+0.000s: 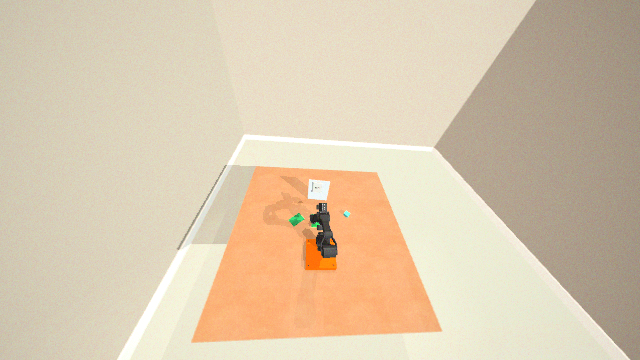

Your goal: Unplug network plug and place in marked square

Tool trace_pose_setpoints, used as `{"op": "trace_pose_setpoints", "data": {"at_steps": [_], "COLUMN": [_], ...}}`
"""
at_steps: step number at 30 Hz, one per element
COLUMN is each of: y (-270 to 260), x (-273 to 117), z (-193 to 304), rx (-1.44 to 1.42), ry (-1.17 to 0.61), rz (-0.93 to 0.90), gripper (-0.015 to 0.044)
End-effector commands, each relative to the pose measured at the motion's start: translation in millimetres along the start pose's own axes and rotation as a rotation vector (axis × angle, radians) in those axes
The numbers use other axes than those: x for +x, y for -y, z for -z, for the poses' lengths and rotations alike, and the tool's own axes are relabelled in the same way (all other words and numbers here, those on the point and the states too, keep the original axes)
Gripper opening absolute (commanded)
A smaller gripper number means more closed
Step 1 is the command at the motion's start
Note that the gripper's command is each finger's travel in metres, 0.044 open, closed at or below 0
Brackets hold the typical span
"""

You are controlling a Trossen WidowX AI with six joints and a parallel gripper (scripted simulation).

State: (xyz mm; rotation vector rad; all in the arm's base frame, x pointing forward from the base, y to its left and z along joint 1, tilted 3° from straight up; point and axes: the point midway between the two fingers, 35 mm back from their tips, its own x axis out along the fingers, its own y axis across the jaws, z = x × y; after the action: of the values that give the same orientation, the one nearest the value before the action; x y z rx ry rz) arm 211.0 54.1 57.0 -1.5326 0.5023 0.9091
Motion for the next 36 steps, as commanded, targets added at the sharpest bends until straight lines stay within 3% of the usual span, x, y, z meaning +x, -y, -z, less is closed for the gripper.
{"op": "trace_pose_setpoints", "data": {"at_steps": [1,36], "y": [-8,-15], "x": [7,20], "z": [1,-2], "rx": [0.003,0.002], "ry": [-0.004,-0.006], "rz": [-0.015,-0.015], "gripper": [0.0000,0.0000]}}
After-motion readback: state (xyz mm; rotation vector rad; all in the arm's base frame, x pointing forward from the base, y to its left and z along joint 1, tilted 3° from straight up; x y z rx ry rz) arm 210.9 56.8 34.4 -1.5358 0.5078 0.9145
